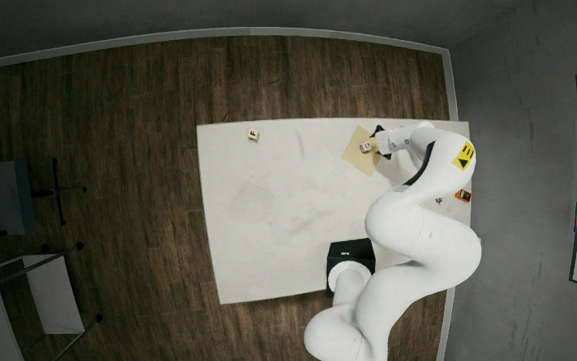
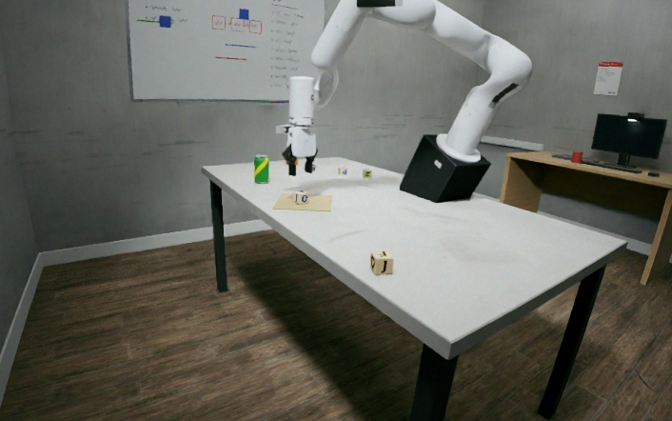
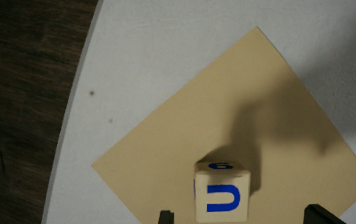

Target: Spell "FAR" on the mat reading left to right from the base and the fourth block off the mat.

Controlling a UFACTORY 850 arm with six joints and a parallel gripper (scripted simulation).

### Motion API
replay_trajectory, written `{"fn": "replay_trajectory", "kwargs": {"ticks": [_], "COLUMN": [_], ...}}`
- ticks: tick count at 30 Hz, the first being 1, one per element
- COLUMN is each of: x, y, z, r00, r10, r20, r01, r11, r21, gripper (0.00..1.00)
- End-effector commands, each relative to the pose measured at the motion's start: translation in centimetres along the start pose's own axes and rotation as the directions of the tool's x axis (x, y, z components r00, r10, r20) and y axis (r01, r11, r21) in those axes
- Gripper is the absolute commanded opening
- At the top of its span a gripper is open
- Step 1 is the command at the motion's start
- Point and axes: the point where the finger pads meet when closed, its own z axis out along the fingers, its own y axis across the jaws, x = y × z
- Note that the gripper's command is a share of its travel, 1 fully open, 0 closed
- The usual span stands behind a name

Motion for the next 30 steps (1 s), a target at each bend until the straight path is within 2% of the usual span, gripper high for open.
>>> {"fn": "replay_trajectory", "kwargs": {"ticks": [1,13,30], "x": [0.1,0.1,0.0], "y": [-0.1,-0.1,0.0], "z": [-0.1,0.3,2.2], "r00": [1.0,1.0,1.0], "r10": [0.0,-0.001,-0.001], "r20": [-0.001,-0.001,-0.001], "r01": [0.0,0.001,0.001], "r11": [1.0,1.0,1.0], "r21": [0.002,0.002,0.002], "gripper": [0.84,0.84,0.84]}}
